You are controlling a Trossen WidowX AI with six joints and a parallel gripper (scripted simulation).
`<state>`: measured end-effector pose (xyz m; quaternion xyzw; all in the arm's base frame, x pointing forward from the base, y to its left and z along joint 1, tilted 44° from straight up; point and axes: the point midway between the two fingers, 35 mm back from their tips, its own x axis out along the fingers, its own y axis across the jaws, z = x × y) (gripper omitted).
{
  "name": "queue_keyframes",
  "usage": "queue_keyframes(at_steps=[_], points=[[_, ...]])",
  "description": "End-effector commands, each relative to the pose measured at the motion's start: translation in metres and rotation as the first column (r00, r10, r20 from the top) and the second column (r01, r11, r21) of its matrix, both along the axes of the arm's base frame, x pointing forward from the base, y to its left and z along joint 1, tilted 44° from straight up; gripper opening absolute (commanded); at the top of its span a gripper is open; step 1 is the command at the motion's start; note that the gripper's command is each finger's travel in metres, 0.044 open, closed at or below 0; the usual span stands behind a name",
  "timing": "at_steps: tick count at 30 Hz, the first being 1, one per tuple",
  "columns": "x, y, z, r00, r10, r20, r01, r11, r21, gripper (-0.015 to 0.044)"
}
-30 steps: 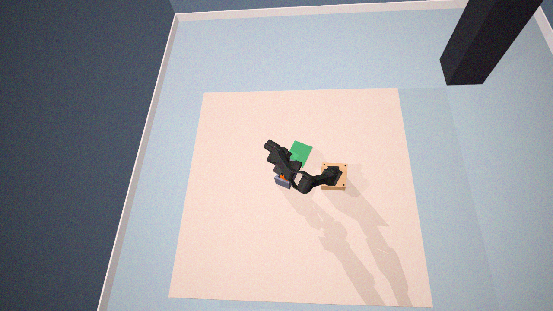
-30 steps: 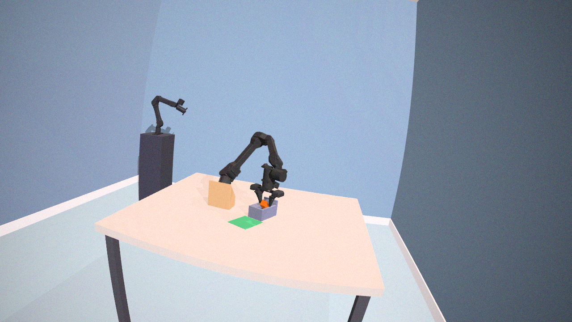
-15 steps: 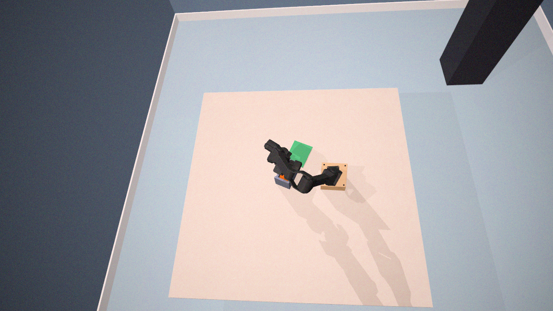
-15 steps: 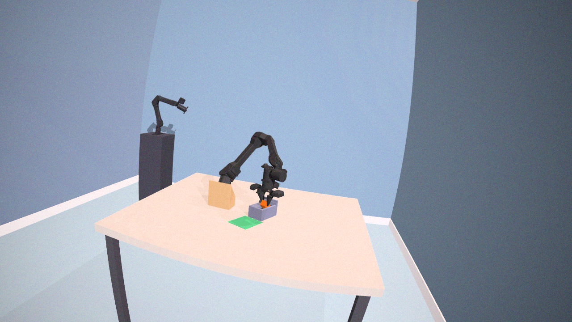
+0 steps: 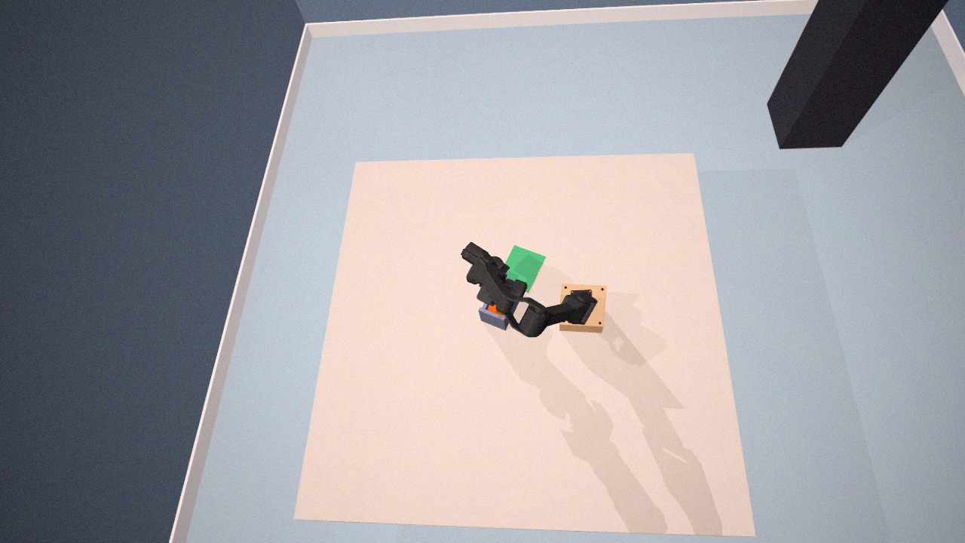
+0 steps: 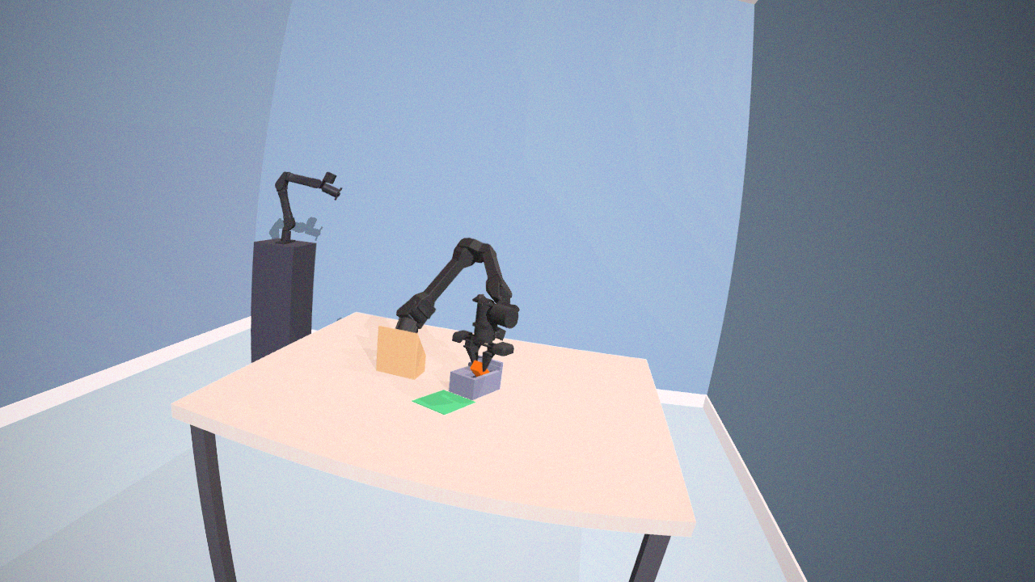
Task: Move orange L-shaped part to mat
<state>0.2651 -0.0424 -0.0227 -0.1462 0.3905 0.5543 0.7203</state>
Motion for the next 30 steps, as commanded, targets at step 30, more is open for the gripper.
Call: queue_keyframes(at_steps=[30], points=[[-0.004, -0.036, 0.037, 1.0, 0.0, 0.0, 0.0, 1.0, -0.002, 0.0]])
